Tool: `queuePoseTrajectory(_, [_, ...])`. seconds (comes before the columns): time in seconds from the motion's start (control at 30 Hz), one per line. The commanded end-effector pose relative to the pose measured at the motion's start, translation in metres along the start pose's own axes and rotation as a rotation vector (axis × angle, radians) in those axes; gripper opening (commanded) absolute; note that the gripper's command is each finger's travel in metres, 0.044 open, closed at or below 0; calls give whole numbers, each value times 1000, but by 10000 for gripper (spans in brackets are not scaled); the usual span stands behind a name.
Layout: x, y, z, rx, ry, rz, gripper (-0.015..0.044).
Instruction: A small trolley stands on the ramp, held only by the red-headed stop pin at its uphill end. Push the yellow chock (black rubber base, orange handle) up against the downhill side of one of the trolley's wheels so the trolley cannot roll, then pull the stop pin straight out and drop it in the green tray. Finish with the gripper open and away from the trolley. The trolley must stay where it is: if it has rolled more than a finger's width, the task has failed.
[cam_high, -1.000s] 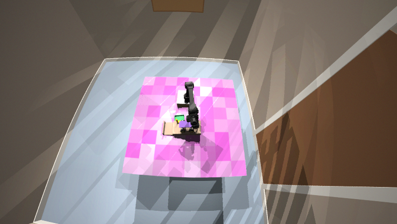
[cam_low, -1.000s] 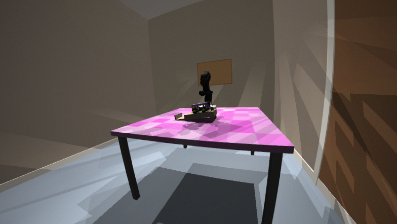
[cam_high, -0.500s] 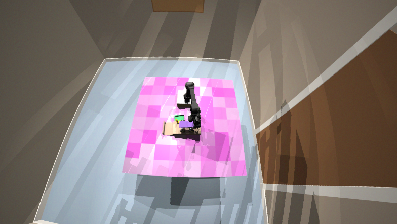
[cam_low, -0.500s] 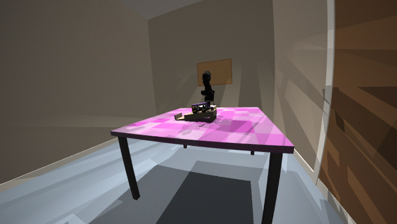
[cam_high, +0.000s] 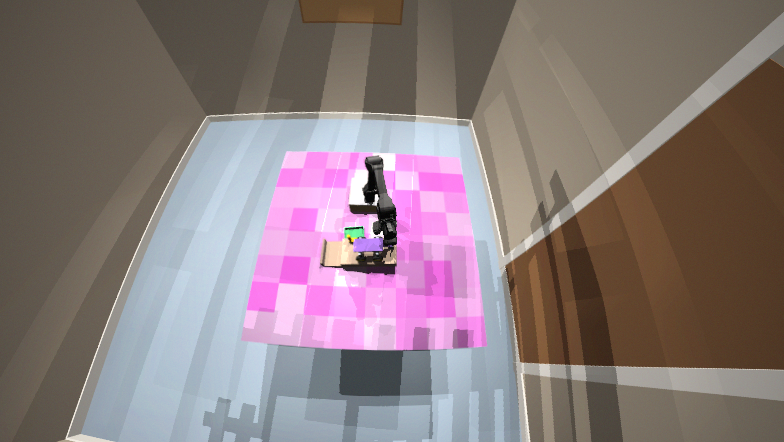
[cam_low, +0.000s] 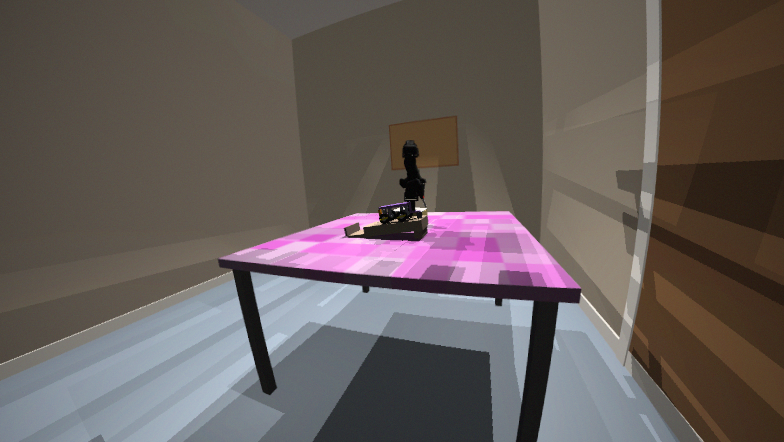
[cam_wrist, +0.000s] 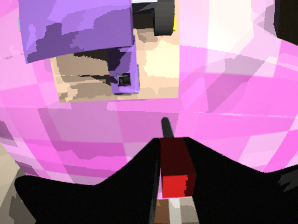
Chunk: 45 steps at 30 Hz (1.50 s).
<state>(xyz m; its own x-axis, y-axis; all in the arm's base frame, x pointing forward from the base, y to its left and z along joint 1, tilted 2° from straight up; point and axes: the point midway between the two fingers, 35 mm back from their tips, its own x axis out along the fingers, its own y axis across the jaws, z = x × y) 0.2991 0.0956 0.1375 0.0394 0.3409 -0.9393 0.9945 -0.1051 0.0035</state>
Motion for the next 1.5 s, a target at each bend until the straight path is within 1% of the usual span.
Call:
queuePoseTrajectory(0.0, [0,-14,-1,1,0,6,0])
queuePoseTrajectory(0.37, [1,-49,-3,2,1,3,0])
queuePoseTrajectory(0.57, [0,-49,-1,2,0,3,0])
queuePoseTrajectory(1.47, [-10,-46,99,2,-9,3,0])
